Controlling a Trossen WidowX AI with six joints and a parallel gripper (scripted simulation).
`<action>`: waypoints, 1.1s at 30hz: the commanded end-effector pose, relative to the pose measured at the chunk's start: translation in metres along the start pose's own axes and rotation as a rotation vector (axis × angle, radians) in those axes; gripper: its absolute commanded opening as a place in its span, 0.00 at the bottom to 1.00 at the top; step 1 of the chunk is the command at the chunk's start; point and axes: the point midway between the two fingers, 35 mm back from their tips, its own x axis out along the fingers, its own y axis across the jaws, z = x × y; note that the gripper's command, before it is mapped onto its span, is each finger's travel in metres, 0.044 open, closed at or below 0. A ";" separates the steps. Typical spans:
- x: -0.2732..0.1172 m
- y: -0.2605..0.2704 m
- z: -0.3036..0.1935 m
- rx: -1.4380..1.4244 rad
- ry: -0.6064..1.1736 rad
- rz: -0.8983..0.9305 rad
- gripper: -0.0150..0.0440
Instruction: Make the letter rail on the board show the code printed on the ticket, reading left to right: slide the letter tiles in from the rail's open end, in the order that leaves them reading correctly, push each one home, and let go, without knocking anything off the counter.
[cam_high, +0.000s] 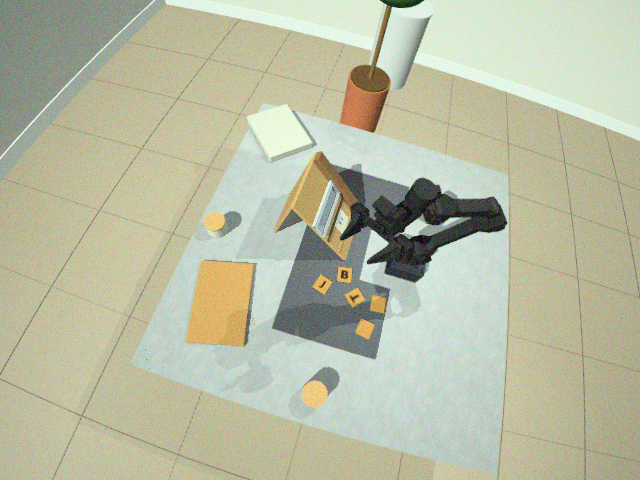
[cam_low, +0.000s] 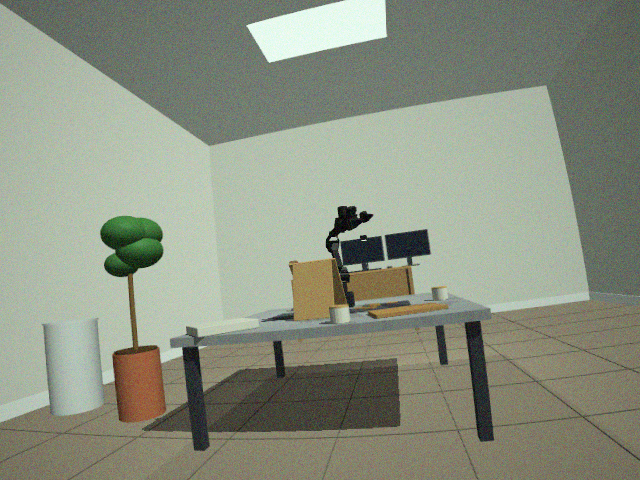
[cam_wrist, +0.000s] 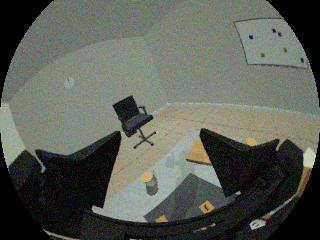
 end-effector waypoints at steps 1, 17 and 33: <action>-0.021 -0.047 -0.025 -0.062 0.037 -0.143 1.00; -0.177 -0.204 -0.175 -0.138 0.270 -0.765 1.00; -0.239 -0.219 -0.249 -0.056 0.333 -0.956 1.00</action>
